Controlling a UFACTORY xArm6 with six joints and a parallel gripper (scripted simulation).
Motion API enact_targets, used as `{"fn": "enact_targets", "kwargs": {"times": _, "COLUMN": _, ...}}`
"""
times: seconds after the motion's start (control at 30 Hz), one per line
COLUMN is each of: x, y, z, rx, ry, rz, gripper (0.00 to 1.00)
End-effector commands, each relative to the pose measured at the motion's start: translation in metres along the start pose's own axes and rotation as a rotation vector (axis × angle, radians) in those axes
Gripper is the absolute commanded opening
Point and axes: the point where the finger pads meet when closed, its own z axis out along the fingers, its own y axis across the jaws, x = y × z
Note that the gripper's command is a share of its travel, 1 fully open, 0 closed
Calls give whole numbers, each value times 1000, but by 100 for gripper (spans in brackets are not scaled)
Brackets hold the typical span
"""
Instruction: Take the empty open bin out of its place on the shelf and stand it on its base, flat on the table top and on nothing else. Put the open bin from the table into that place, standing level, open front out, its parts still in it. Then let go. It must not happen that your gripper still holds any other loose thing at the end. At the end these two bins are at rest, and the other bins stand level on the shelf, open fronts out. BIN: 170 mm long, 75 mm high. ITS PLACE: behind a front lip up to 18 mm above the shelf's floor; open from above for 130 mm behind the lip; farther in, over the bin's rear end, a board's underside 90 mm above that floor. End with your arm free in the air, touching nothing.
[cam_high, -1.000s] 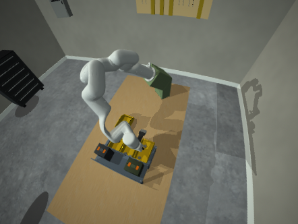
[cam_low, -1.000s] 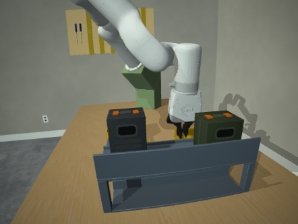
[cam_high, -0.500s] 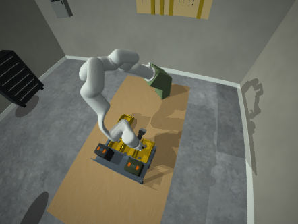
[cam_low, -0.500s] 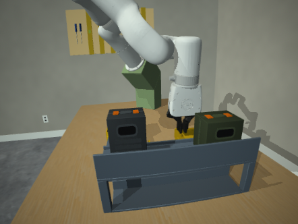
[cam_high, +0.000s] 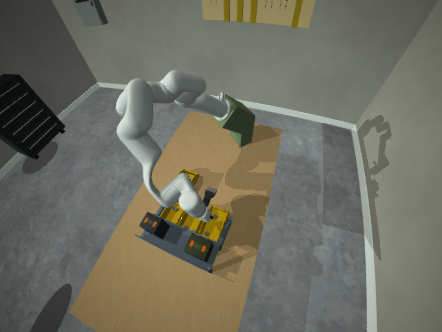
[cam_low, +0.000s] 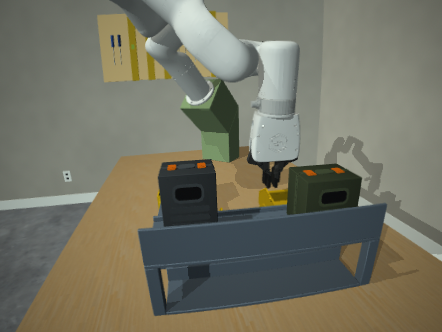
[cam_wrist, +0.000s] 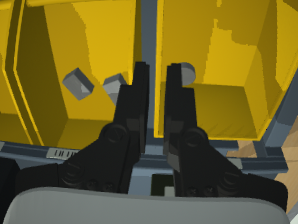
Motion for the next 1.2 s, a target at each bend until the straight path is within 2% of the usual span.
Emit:
{"fn": "enact_targets", "kwargs": {"times": 0.0, "x": 0, "y": 0, "z": -9, "rx": -2, "ry": -3, "rz": 1, "gripper": 10}}
{"fn": "enact_targets", "kwargs": {"times": 0.67, "x": 4, "y": 0, "z": -35, "rx": -2, "ry": -3, "rz": 1, "gripper": 10}}
{"fn": "enact_targets", "kwargs": {"times": 1.17, "x": 5, "y": 0, "z": -42, "rx": -2, "ry": -3, "rz": 1, "gripper": 10}}
